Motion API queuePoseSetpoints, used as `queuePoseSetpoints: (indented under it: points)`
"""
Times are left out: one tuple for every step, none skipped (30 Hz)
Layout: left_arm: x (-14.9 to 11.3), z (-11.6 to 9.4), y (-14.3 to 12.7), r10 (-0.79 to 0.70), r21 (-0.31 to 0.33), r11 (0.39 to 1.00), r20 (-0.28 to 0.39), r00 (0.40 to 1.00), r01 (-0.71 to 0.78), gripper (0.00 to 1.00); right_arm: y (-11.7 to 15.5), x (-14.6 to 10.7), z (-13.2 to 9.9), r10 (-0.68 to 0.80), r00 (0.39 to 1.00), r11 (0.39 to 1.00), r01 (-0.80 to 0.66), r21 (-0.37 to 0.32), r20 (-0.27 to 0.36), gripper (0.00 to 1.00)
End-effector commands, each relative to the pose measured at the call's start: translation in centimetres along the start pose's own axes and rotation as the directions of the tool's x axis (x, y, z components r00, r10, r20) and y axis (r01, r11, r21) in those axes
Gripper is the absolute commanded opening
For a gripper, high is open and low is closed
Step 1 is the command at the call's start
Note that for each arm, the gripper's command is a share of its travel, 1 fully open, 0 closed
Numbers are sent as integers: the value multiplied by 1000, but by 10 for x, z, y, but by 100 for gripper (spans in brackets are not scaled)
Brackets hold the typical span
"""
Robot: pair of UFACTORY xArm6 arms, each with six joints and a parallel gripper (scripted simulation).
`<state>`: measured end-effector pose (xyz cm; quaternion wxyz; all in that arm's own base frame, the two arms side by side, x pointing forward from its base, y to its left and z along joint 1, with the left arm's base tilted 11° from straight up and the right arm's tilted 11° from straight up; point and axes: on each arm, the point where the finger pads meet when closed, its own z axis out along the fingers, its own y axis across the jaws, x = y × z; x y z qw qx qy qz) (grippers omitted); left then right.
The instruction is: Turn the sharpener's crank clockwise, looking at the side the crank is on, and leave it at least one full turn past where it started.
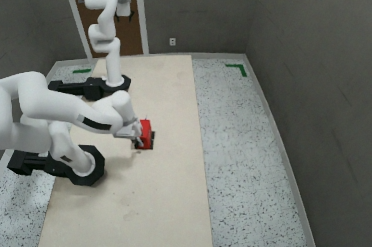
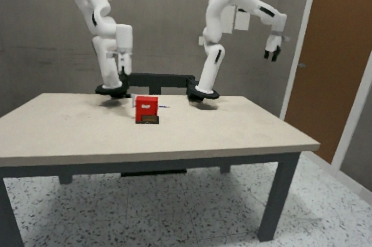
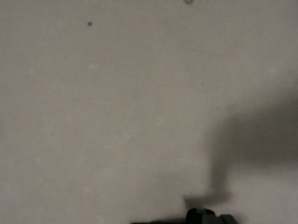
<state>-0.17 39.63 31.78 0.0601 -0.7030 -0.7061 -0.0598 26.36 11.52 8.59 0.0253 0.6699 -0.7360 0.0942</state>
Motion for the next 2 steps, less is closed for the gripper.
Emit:
queuePoseSetpoints:
  points:
    - [1,-1,0,0,0,1000,-4,1000,0,100,-1,-1,-1,0,1000,1000,0,2,2,0]
    - [1,-1,0,0,0,1000,-4,1000,0,100,-1,-1,-1,0,1000,1000,0,2,2,0]
